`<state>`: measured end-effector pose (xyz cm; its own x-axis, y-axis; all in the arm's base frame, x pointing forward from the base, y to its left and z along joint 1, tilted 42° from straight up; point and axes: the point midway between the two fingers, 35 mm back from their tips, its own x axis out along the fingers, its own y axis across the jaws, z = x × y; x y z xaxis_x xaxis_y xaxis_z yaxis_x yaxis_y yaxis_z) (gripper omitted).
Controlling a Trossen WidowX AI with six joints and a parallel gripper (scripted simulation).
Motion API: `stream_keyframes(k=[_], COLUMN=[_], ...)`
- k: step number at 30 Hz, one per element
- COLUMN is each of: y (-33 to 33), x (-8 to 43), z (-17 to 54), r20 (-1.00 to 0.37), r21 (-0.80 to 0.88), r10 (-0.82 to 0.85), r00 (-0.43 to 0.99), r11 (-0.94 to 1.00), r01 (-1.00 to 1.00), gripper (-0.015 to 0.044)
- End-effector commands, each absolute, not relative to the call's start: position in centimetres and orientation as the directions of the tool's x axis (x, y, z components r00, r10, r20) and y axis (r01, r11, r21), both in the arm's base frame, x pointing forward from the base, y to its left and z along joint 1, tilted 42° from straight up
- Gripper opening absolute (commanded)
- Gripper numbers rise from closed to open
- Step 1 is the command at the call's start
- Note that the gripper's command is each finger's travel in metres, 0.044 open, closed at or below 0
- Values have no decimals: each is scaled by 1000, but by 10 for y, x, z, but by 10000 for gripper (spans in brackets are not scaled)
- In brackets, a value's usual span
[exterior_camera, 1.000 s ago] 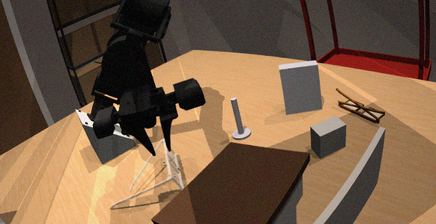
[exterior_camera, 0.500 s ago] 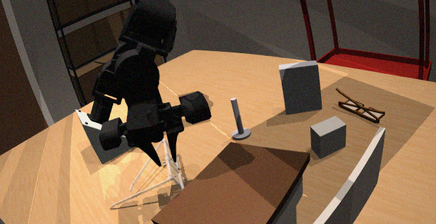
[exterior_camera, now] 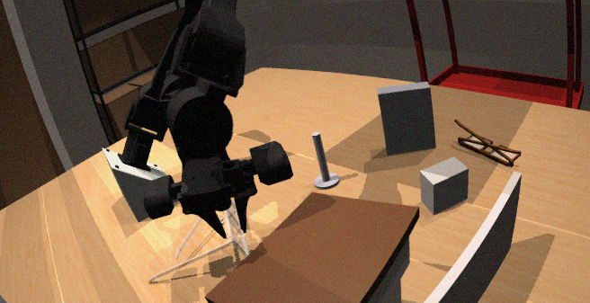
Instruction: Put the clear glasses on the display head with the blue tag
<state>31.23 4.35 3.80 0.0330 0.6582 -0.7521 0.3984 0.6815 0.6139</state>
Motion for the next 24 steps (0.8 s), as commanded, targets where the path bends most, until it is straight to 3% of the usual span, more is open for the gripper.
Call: stream_keyframes(k=[1, 15, 24], y=[50, 47, 48], x=[310, 307, 310], z=[32, 28, 30], r20=[-748, -748, -751], r21=[615, 615, 613], r10=[663, 663, 660], r00=[28, 28, 31], r11=[676, 676, 678], r01=[405, 405, 405], gripper=[120, 120, 40])
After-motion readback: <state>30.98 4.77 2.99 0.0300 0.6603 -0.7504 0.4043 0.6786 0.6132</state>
